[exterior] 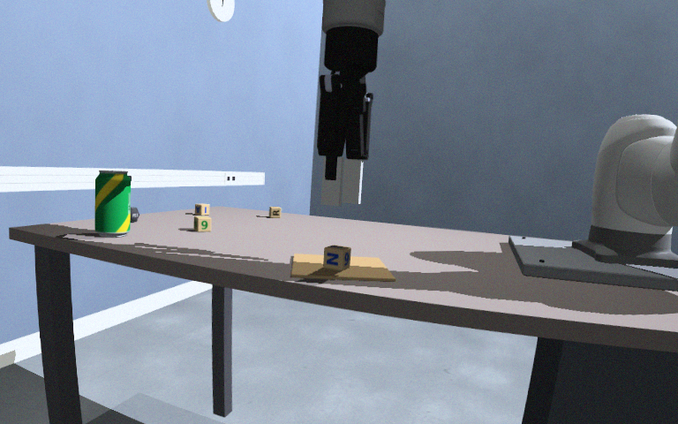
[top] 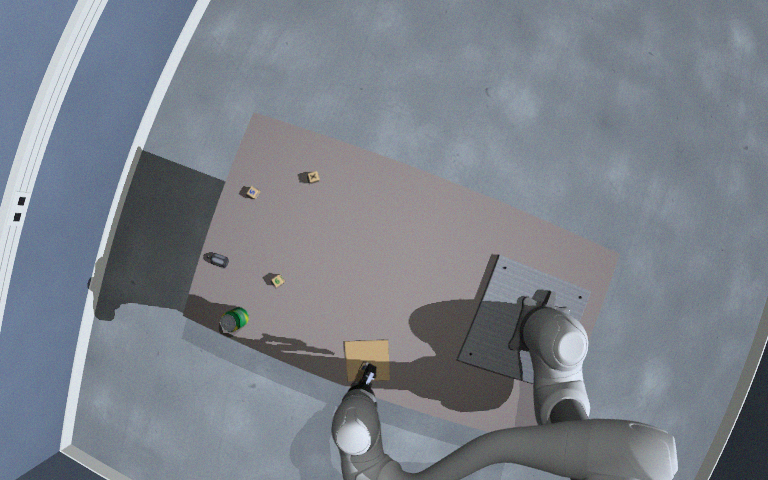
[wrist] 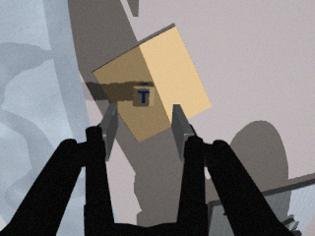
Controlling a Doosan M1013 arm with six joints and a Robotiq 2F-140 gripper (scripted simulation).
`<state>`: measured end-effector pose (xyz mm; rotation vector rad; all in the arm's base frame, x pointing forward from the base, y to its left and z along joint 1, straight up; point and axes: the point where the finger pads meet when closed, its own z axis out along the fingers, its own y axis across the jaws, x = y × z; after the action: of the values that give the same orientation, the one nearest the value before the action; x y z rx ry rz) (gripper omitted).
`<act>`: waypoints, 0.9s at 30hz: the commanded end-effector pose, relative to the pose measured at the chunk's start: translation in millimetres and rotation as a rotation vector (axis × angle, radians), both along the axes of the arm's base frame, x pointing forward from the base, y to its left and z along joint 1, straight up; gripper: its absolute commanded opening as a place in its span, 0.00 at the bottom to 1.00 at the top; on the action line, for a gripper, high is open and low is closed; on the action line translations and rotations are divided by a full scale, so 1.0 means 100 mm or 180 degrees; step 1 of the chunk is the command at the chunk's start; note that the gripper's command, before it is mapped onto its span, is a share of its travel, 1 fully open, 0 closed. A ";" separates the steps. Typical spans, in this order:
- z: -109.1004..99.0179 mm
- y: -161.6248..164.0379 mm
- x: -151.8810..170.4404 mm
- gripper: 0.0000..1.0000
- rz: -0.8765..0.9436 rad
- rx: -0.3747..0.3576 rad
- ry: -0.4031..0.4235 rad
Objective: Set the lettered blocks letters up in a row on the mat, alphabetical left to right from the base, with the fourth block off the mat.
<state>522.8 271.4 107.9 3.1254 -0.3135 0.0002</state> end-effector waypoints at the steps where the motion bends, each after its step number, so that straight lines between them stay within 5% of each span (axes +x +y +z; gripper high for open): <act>1: 0.01 0.00 0.00 0.46 0.0000 0.0003 -0.0003; 27: -0.15 0.01 0.00 0.46 -0.0002 0.0002 -0.0003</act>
<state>522.9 271.8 95.7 3.1250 -0.3140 0.0004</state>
